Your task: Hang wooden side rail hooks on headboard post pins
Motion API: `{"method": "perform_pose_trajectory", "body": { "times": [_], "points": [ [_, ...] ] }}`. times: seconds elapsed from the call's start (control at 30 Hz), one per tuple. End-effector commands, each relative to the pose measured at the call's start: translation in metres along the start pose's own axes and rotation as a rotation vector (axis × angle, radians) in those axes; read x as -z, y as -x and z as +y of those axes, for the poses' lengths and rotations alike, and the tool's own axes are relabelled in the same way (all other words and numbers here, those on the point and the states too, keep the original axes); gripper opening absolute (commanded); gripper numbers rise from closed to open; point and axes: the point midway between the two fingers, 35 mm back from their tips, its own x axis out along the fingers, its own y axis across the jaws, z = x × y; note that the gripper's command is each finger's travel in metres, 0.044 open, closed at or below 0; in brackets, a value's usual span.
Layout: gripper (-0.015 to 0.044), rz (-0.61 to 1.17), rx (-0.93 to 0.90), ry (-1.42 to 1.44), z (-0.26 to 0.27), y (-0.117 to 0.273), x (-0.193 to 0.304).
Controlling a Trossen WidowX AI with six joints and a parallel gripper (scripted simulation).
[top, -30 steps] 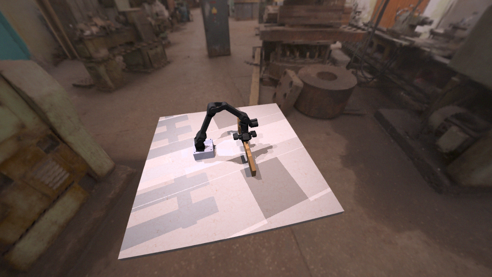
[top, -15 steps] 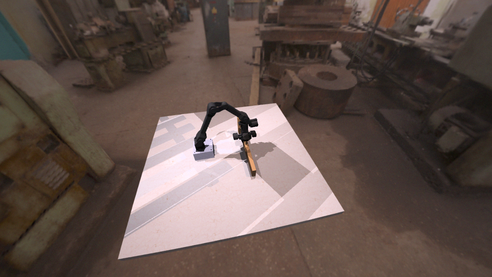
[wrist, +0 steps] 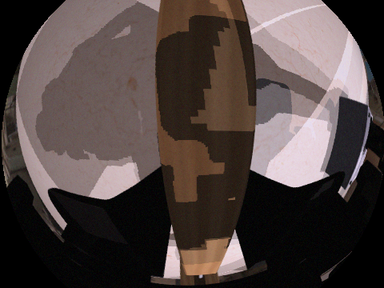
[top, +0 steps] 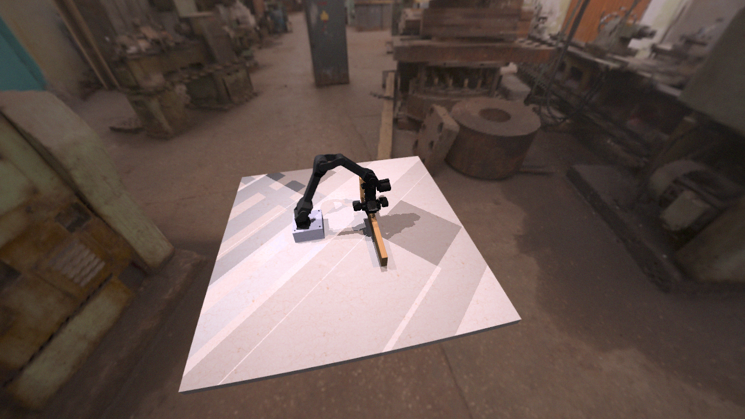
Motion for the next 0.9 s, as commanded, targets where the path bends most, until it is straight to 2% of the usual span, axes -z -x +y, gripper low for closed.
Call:
{"method": "perform_pose_trajectory", "body": {
  "times": [0.0,0.87],
  "points": [
    [0.0,0.003,-0.011,-0.001,0.0036,0.0028,0.0013],
    [0.0,0.003,-0.011,-0.001,0.0009,0.0,0.0043]
  ]
}}
